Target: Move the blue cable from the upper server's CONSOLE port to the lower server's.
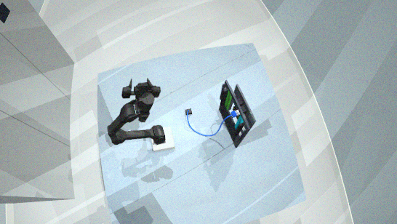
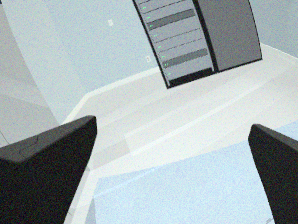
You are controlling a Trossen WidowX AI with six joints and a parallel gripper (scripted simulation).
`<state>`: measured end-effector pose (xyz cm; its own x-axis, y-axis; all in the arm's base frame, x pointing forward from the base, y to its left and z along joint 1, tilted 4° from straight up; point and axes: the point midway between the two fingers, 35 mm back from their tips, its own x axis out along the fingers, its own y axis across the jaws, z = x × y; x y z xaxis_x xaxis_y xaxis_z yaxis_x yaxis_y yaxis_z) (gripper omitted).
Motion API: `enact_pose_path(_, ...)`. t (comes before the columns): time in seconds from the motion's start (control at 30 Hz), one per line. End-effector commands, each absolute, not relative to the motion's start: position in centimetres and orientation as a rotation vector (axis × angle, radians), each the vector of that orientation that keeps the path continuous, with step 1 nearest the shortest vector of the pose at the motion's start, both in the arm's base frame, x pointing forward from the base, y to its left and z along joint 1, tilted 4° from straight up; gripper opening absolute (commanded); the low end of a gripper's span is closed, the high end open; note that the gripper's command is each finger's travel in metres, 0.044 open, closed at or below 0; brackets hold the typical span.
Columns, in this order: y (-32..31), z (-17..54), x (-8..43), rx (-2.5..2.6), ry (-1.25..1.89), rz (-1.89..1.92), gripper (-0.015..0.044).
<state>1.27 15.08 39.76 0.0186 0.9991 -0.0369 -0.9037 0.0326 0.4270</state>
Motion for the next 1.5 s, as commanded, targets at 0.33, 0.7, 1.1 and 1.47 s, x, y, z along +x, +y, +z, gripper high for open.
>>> enact_pose_path(0.33, 12.5, 37.2, 14.9, 0.602, 0.506, 1.1, 0.0239)
enact_pose_path(0.7, 4.9, 32.5, 25.3, 1.009, 0.516, 0.703, 0.0239)
enact_pose_path(1.1, -5.8, 26.5, 29.8, 1.478, 0.357, 0.334, 0.0239)
enact_pose_path(1.47, -8.2, 25.1, 29.8, 1.592, 0.295, 0.262, 0.0239)
